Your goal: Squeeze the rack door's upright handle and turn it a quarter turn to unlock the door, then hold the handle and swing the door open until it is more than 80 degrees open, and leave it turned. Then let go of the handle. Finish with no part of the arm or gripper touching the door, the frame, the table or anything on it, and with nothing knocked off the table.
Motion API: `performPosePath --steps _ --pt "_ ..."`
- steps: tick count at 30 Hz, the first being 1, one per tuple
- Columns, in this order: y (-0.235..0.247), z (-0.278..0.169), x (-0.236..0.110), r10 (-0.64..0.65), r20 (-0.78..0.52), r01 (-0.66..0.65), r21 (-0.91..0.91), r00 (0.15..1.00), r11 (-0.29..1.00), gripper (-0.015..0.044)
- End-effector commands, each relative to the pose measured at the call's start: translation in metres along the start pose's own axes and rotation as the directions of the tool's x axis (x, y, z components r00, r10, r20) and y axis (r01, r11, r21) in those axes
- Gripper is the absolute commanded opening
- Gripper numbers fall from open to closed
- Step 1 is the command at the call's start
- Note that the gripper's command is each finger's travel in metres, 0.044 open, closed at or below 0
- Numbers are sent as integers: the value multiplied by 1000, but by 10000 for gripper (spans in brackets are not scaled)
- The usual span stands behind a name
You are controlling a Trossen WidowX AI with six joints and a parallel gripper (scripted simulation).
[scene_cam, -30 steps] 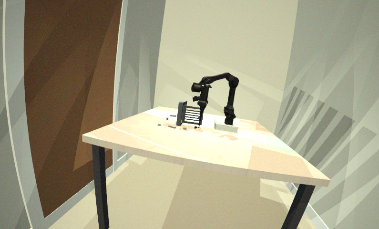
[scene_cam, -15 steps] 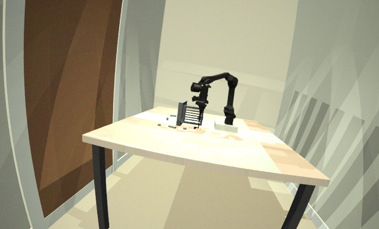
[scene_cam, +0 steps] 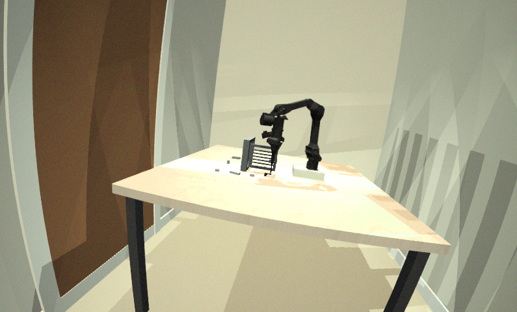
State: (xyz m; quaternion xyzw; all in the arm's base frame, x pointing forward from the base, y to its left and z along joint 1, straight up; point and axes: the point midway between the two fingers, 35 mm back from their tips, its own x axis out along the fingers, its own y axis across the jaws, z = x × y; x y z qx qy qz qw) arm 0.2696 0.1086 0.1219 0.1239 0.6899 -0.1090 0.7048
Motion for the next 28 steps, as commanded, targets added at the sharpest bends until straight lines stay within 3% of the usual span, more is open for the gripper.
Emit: performPosePath --steps 1,28 --pt "0 1 -2 -1 1 1 7 1000 1000 282" --pt "2 2 -35 -1 1 1 7 1000 1000 282"
